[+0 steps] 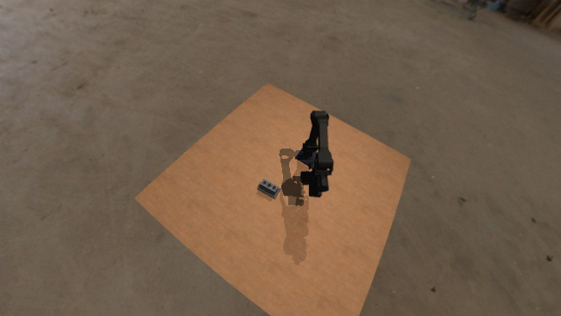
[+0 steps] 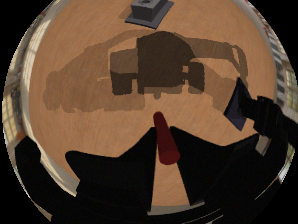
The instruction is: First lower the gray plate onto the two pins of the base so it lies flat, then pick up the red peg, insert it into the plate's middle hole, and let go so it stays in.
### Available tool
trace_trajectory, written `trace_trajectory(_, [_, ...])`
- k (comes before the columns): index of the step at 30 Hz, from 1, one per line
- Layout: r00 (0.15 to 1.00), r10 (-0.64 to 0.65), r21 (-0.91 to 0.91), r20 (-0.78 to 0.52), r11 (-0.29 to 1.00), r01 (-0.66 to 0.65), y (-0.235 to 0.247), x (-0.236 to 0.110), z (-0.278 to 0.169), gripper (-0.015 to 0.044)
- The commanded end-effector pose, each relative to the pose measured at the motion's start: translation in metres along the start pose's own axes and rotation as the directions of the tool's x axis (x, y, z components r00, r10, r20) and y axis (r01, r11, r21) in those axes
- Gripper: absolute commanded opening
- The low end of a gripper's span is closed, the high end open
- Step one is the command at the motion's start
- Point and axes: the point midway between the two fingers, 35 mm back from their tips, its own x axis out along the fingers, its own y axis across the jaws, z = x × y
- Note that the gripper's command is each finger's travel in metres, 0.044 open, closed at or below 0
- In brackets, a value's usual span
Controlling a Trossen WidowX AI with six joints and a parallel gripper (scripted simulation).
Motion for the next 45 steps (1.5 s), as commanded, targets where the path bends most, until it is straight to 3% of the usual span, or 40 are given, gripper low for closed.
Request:
trace_trajectory(1, [1.000,0.000,0.003,-0.001,1.000,0.000,0.000,-0.012,0.000,0.0000])
trace_trajectory(45, [1.000,0.014,0.045,0.009,0.999,-0.014,0.023,-0.015,0.107,0.0000])
